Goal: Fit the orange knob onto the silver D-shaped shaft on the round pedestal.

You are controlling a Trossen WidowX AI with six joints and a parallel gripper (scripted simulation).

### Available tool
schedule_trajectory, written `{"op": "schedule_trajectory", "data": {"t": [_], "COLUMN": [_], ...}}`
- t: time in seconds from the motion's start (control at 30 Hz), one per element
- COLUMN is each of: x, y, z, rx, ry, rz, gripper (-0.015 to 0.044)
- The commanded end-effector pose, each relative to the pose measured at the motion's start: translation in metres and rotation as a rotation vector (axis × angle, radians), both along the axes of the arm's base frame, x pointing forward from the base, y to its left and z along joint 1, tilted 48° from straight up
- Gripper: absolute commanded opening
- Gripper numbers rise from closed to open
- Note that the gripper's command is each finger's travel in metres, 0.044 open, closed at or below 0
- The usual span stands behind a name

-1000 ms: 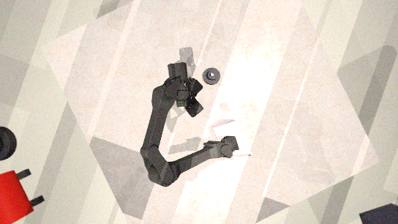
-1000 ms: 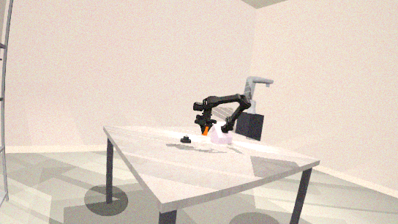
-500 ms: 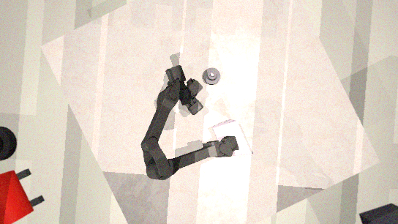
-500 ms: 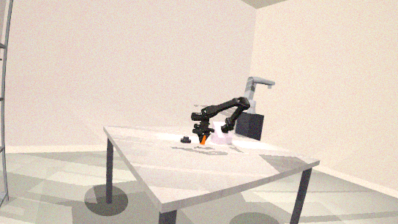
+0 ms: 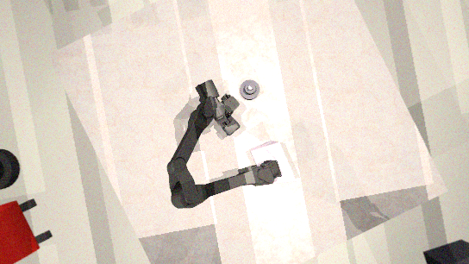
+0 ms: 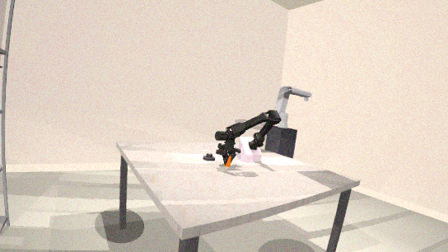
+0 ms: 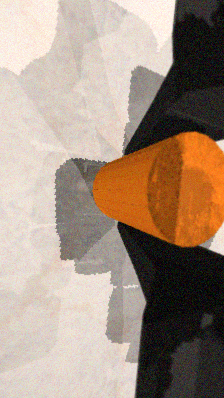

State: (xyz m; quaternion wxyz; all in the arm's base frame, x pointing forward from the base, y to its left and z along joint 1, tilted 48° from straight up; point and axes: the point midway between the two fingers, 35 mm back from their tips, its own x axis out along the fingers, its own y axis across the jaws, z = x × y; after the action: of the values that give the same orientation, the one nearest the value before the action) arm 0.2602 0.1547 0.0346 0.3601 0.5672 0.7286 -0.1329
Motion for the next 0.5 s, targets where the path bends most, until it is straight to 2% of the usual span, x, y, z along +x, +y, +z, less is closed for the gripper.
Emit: {"op": "schedule_trajectory", "data": {"t": [0.0, 0.23, 0.47], "x": [0.0001, 0.0001, 0.0001], "y": [0.0, 0.0, 0.0], "z": [0.0001, 0.0001, 0.0001], "rx": [0.0, 0.0, 0.0], "ry": [0.0, 0.0, 0.0], "rz": [0.0, 0.0, 0.0], "gripper": [0.0053, 0.0236, 0.024]}}
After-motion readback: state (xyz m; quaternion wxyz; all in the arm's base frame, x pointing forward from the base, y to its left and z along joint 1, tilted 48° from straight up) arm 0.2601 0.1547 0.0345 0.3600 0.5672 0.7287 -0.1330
